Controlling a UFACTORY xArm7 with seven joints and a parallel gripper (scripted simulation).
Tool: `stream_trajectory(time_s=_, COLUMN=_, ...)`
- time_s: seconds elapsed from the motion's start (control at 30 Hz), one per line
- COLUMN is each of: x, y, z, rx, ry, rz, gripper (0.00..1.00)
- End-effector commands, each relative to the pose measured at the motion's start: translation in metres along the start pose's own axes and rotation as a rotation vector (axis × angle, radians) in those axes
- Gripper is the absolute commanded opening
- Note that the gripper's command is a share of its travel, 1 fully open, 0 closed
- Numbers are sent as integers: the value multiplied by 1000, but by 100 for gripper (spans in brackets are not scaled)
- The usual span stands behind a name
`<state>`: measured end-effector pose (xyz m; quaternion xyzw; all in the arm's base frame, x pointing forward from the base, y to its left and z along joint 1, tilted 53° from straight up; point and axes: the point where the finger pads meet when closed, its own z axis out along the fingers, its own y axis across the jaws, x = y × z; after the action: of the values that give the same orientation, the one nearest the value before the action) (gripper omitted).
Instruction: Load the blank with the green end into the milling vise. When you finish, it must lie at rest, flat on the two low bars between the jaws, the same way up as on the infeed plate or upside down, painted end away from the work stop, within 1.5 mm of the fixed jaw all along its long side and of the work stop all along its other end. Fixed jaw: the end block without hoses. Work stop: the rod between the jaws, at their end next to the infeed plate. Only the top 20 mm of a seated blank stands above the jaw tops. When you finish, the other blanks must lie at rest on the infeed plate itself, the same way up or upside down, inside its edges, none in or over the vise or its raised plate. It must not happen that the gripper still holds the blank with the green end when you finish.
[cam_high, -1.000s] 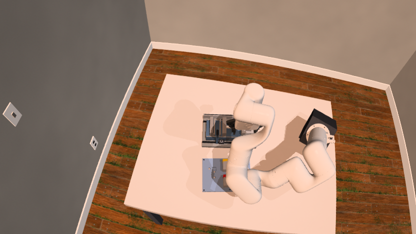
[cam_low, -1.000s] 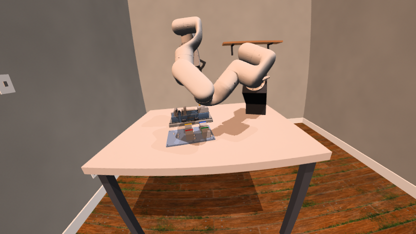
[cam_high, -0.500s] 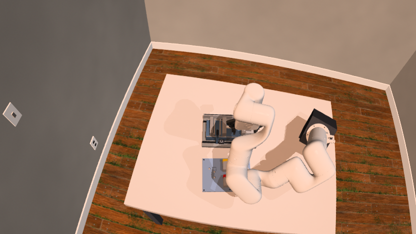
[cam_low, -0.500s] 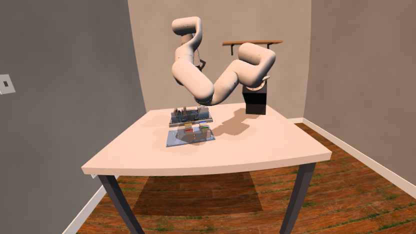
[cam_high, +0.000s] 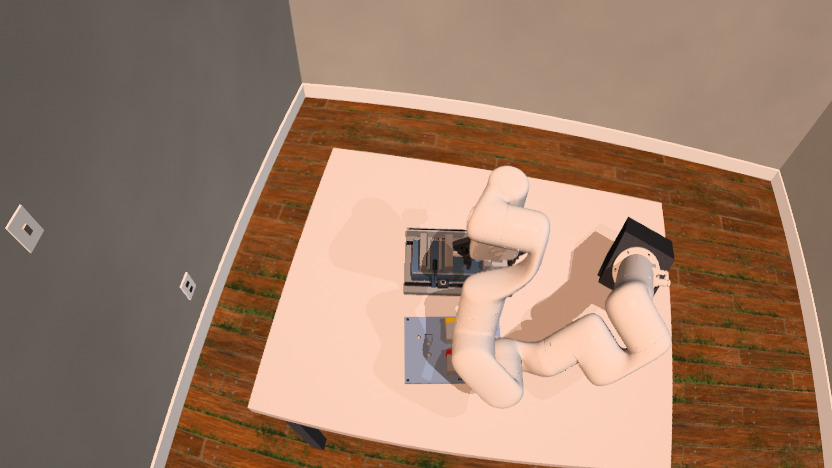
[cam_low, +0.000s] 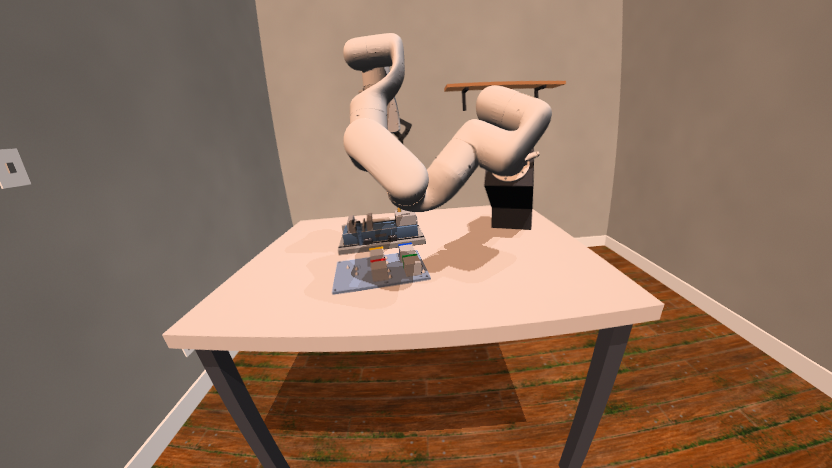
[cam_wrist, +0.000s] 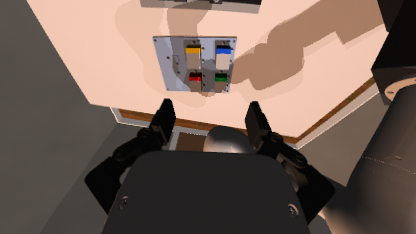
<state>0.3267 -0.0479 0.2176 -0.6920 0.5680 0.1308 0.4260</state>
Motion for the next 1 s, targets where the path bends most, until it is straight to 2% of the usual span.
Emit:
stream_trajectory(time_s=0.0, x=0, y=0, z=-1, rx=2, ry=1, rz=0, gripper=100)
stream_trajectory(time_s=0.63, x=0, y=0, z=-1, rx=2, ry=1, rz=0, gripper=100)
stream_trajectory(time_s=0.97, x=-3, y=-1, z=59, rx=2, ry=1, rz=0, gripper=100)
